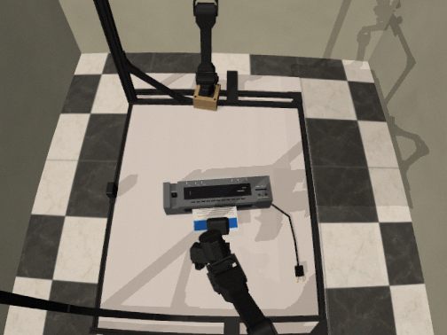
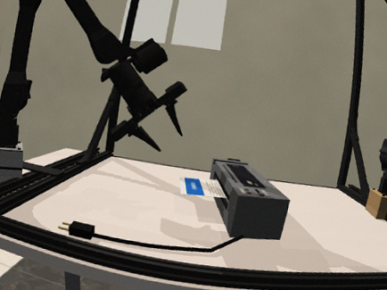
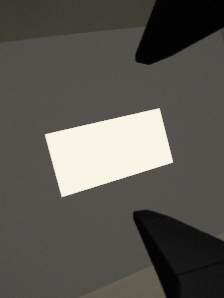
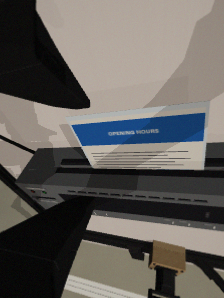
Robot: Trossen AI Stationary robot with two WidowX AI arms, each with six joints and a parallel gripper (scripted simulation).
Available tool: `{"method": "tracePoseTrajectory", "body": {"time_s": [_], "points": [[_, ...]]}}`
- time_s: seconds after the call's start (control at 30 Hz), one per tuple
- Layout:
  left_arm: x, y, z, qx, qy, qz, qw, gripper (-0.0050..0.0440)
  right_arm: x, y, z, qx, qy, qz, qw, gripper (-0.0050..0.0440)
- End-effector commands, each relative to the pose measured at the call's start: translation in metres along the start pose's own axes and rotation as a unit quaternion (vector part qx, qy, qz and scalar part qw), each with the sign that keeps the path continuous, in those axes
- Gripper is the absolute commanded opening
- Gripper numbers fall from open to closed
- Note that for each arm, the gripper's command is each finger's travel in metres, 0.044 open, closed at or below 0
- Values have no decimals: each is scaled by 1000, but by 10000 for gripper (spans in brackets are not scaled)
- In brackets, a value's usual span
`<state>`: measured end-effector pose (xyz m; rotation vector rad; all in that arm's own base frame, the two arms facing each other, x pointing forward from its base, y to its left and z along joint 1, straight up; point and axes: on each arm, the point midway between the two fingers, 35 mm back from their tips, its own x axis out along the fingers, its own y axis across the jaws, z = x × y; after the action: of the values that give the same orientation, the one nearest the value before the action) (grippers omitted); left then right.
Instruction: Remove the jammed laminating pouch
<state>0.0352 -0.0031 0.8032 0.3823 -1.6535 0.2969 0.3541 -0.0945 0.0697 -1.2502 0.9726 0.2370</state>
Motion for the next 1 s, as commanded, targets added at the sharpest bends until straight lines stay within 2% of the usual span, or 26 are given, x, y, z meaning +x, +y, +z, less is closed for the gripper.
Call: {"method": "tracePoseTrajectory", "body": {"time_s": [0.0, 0.13, 0.17, 0.63, 0.7, 0.73, 0.97], "points": [[0, 0, 1, 0, -1, 0, 1000, 440, -8, -18, 2, 4, -7, -23, 1000, 266], [0, 0, 1, 0, -1, 0, 1000, 440, -9, -19, 2, 4, -7, -24, 1000, 266], [0, 0, 1, 0, -1, 0, 1000, 440, -5, -10, 1, 3, -3, -13, 1000, 266], [0, 0, 1, 0, -1, 0, 1000, 440, -9, -19, 2, 4, -7, -24, 1000, 266], [0, 0, 1, 0, -1, 0, 1000, 440, -9, -19, 2, 4, -7, -24, 1000, 266], [0, 0, 1, 0, -1, 0, 1000, 440, -5, -10, 1, 3, -3, -13, 1000, 266], [0, 0, 1, 0, -1, 0, 1000, 440, -7, -14, 2, 4, -5, -19, 1000, 266]]}}
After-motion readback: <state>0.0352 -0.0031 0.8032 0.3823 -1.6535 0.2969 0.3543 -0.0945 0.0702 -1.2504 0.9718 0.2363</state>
